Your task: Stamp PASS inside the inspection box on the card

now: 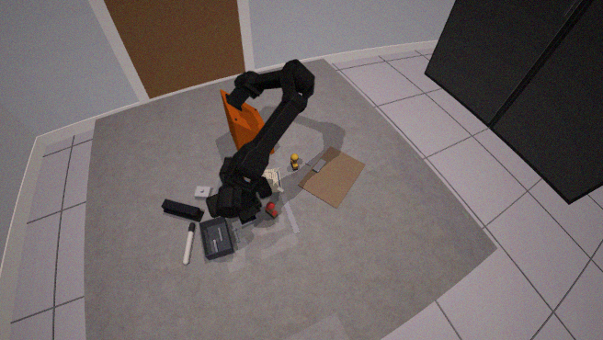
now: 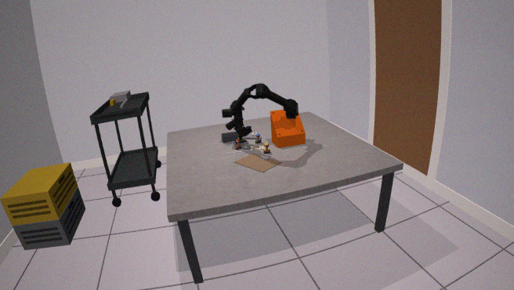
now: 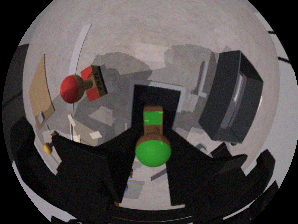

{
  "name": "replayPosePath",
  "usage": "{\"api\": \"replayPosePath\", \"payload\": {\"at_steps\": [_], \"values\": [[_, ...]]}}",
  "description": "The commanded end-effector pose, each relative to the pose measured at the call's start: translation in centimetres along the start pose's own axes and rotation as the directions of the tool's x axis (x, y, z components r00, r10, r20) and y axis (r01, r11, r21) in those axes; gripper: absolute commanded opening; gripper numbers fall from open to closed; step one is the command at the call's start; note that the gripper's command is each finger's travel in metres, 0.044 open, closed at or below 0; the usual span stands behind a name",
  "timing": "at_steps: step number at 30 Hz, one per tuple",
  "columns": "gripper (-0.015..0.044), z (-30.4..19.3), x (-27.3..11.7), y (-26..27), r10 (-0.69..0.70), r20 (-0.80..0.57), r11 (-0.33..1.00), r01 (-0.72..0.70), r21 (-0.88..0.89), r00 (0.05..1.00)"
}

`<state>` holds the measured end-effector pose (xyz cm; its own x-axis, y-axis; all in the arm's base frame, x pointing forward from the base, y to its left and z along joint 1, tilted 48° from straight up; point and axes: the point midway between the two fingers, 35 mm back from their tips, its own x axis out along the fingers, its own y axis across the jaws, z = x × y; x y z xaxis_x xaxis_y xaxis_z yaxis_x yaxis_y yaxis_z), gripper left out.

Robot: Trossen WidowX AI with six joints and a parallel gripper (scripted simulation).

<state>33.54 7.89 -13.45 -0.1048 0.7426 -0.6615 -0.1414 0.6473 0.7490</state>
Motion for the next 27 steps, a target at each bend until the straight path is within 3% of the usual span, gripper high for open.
{"api": "replayPosePath", "payload": {"at_steps": [1,27], "values": [[0.0,0.01,0.22,0.1,0.003,-0.001,1.0,-0.003,-0.001,1.0],[0.0,0.02,-0.01,0.1,0.003,-0.001,1.0,-0.003,-0.001,1.0]]}}
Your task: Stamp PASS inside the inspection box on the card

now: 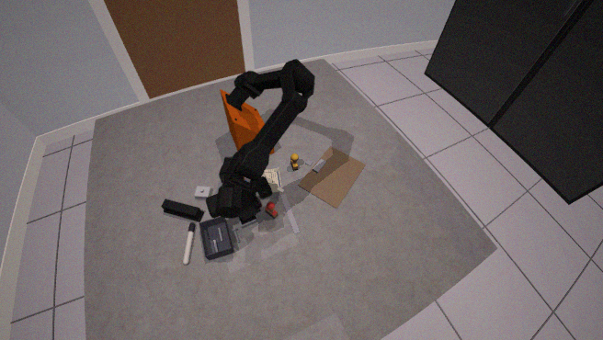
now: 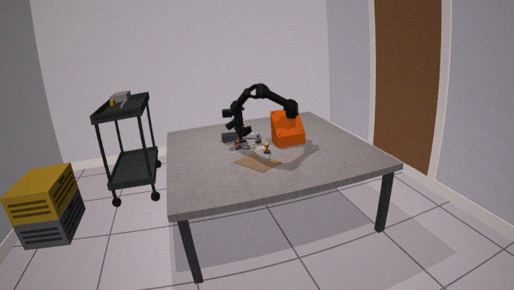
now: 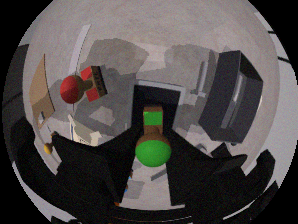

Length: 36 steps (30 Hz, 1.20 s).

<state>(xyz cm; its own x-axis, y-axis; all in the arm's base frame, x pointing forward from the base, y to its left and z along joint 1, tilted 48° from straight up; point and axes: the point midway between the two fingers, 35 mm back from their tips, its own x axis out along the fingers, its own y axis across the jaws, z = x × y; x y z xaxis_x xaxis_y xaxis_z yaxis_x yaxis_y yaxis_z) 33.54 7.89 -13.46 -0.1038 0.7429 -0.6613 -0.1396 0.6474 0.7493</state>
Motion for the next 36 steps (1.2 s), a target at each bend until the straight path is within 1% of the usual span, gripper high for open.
{"api": "replayPosePath", "payload": {"at_steps": [1,20,36], "values": [[0.0,0.0,-0.1,0.1,0.002,-0.002,1.0,-0.002,-0.002,1.0],[0.0,0.0,-1.0,0.1,0.002,-0.002,1.0,-0.002,-0.002,1.0],[0.0,0.1,-3.5,0.1,-0.001,-0.002,1.0,0.001,-0.002,1.0]]}}
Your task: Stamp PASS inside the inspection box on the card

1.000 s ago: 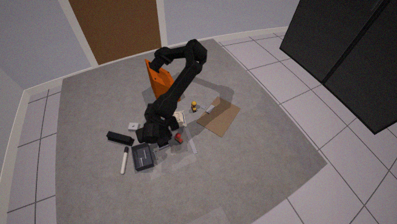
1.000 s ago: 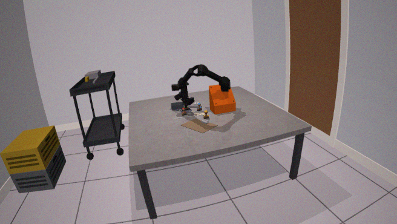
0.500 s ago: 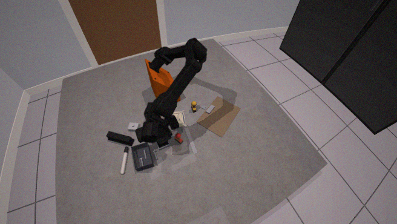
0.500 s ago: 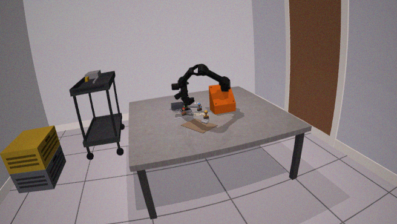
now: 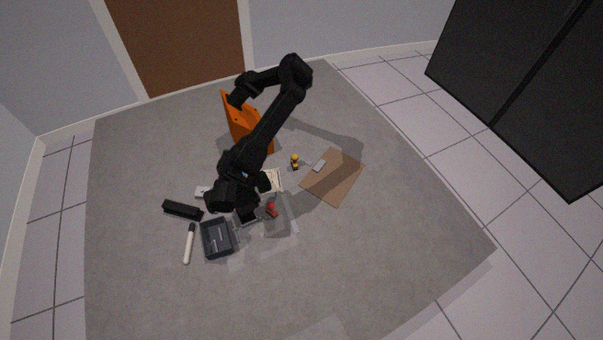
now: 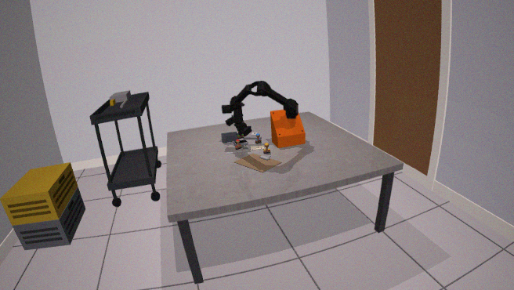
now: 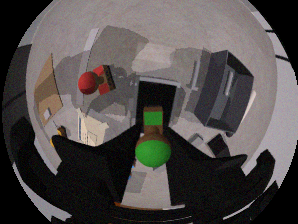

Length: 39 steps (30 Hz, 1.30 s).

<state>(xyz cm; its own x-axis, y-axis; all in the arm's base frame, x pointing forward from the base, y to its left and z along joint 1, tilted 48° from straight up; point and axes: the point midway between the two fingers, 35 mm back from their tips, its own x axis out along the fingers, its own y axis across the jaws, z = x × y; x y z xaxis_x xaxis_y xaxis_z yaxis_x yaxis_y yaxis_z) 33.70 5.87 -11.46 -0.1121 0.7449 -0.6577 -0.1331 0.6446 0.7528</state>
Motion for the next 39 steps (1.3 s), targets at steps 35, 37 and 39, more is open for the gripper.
{"api": "replayPosePath", "payload": {"at_steps": [35,37,39], "values": [[0.0,-4.0,-3.1,7.0,-0.008,0.009,0.971,0.005,0.239,1.0],[0.0,-4.6,-3.1,7.7,-0.008,0.01,0.964,0.005,0.265,1.0],[0.0,-5.2,-3.0,8.3,-0.007,0.01,0.957,0.004,0.291,1.0]]}}
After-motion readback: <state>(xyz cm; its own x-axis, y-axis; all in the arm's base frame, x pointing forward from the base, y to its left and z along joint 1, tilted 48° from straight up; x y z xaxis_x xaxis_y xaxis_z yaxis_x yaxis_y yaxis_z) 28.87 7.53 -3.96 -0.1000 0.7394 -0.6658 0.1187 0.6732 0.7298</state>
